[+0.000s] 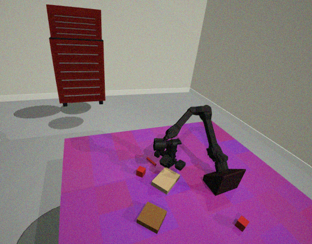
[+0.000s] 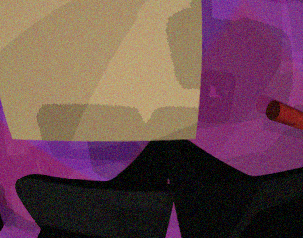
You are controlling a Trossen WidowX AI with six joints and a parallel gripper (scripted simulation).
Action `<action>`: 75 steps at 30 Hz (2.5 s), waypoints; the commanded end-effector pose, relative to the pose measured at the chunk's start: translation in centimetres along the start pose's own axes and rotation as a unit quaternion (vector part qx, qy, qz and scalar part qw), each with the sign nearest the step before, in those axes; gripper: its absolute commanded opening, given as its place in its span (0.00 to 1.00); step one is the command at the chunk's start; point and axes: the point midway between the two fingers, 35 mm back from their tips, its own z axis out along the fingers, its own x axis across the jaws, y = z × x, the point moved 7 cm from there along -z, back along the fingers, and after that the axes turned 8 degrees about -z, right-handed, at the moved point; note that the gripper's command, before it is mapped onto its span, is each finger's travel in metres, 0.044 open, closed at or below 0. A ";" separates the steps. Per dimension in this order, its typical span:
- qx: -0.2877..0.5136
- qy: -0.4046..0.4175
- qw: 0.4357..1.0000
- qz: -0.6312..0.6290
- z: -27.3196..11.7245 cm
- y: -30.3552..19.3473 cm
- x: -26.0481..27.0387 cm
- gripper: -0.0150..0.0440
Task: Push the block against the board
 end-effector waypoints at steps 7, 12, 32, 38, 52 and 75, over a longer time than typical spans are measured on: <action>-0.003 0.002 1.000 0.001 0.1 1.8 -0.2 0.25; -0.003 0.002 1.000 0.002 0.1 2.6 -0.3 0.25; -0.003 0.003 1.000 0.002 0.1 2.6 -0.5 0.25; -0.003 0.002 1.000 0.001 0.1 1.6 -0.4 0.25; -0.002 0.002 1.000 0.001 0.1 -0.6 -0.1 0.25; -0.002 0.002 0.997 -0.074 -5.3 1.9 -0.4 0.25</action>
